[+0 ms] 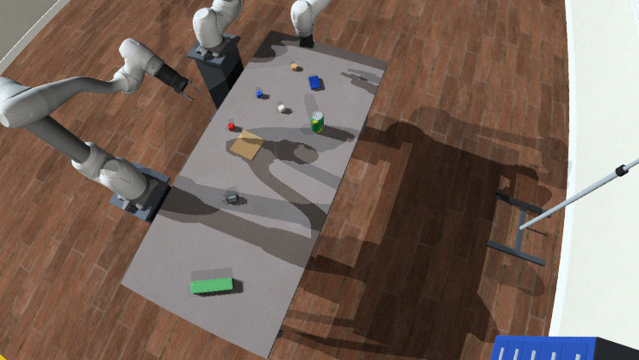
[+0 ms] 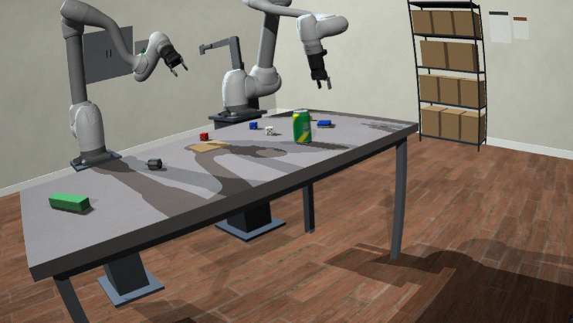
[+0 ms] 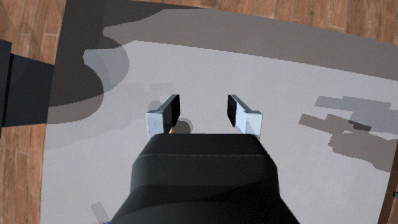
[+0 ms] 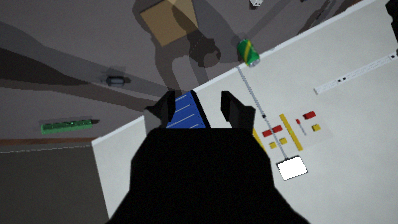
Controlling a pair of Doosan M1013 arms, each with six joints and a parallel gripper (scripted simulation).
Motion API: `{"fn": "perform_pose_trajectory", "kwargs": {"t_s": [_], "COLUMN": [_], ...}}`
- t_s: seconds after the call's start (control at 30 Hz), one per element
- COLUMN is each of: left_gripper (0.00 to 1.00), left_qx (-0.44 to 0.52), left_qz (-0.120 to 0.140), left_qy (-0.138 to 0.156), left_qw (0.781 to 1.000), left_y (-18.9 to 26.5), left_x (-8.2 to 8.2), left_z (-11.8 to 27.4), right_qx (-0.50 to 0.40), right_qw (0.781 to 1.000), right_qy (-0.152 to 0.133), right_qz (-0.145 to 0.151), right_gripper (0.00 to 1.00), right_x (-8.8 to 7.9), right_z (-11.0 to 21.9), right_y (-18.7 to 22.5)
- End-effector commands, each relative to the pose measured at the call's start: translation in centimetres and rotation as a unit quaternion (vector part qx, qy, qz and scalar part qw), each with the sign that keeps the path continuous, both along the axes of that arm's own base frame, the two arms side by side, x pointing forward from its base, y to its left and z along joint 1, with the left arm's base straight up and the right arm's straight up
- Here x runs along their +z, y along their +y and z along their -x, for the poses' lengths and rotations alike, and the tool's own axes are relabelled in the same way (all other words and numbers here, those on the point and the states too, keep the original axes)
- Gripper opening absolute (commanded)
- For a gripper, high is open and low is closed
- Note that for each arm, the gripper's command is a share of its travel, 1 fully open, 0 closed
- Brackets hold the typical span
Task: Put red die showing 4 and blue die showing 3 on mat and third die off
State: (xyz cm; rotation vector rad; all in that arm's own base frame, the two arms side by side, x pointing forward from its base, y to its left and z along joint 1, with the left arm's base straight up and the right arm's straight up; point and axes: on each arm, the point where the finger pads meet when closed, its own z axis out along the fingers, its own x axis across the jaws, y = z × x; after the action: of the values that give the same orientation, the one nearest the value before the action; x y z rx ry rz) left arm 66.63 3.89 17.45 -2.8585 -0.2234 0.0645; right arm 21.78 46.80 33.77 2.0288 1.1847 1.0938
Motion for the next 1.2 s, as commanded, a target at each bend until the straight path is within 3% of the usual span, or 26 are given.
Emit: {"fn": "perform_pose_trajectory", "kwargs": {"t_s": [0.0, 0.07, 0.13, 0.3, 0.47, 0.63, 0.7, 0.73, 1.07, 1.1, 1.17], "left_gripper": [1.00, 1.00, 1.00, 1.00, 1.00, 1.00, 1.00, 1.00, 1.00, 1.00, 1.00], "left_qx": [0.088, 0.135, 0.135, 0.257, 0.383, 0.506, 0.506, 0.530, 0.736, 0.736, 0.769], "left_qz": [0.000, 0.000, 0.000, 0.000, -0.002, -0.004, -0.004, -0.004, -0.008, -0.008, -0.009], "left_qy": [0.009, 0.014, 0.014, 0.030, 0.047, 0.066, 0.066, 0.070, 0.114, 0.114, 0.123], "left_qw": [0.996, 0.991, 0.991, 0.966, 0.922, 0.860, 0.860, 0.845, 0.667, 0.667, 0.627], "left_y": [6.4, 9.2, 9.2, 16.8, 22.3, 26.8, 26.8, 29.4, 34.2, 34.7, 35.2], "left_x": [-0.5, -0.7, -0.7, -1.4, -1.9, -2.3, -2.3, -2.5, -2.9, -2.9, -2.9], "left_z": [2.6, 4.1, 4.1, 9.4, 14.8, 20.9, 20.9, 24.4, 37.6, 38.9, 41.8], "right_qx": [0.000, 0.000, 0.000, 0.000, 0.000, 0.000, 0.000, 0.000, 0.000, 0.000, 0.000], "right_qw": [1.000, 1.000, 1.000, 1.000, 1.000, 1.000, 1.000, 1.000, 1.000, 1.000, 1.000], "right_qy": [0.000, 0.000, 0.000, 0.000, 0.000, 0.000, 0.000, 0.000, 0.000, 0.000, 0.000], "right_qz": [0.000, 0.000, 0.000, 0.000, 0.000, 0.000, 0.000, 0.000, 0.000, 0.000, 0.000], "right_gripper": [1.00, 1.00, 1.00, 1.00, 1.00, 1.00, 1.00, 1.00, 1.00, 1.00, 1.00], "right_x": [0.0, 0.0, 0.0, 0.0, 0.0, 0.0, 0.0, 0.0, 0.0, 0.0, 0.0], "right_z": [0.0, 0.0, 0.0, 0.0, 0.0, 0.0, 0.0, 0.0, 0.0, 0.0, 0.0], "right_y": [0.0, 0.0, 0.0, 0.0, 0.0, 0.0, 0.0, 0.0, 0.0, 0.0, 0.0]}}
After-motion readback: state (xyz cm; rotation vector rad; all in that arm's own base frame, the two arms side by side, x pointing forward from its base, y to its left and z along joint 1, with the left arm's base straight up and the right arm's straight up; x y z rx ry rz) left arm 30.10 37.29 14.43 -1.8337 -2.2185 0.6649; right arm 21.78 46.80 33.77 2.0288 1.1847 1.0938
